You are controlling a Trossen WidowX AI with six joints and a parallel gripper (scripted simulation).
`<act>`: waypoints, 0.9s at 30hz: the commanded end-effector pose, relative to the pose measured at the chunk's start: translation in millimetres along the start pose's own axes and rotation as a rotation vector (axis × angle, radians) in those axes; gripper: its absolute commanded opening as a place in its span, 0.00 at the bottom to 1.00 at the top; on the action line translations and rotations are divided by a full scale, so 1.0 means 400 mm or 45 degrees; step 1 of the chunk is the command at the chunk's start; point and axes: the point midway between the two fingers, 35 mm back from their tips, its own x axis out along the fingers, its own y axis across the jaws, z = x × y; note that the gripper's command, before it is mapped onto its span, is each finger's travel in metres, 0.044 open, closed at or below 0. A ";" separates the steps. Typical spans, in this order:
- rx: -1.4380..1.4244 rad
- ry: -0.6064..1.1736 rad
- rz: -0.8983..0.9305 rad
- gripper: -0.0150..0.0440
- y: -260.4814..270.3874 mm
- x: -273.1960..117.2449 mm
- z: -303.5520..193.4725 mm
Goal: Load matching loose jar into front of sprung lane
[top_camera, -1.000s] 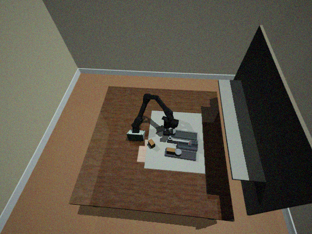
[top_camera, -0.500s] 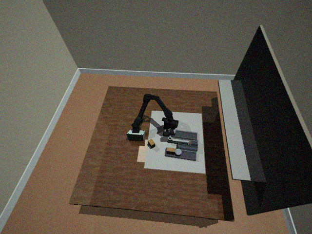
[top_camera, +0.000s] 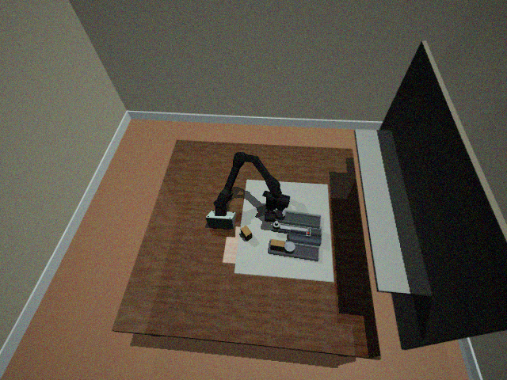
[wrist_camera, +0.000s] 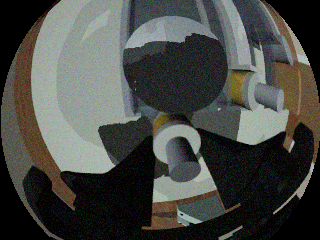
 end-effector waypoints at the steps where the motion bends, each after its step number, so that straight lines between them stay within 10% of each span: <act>1: -0.022 -0.004 0.018 0.26 0.016 -0.002 -0.007; 27: 0.010 0.013 -0.004 0.25 0.012 -0.229 -0.010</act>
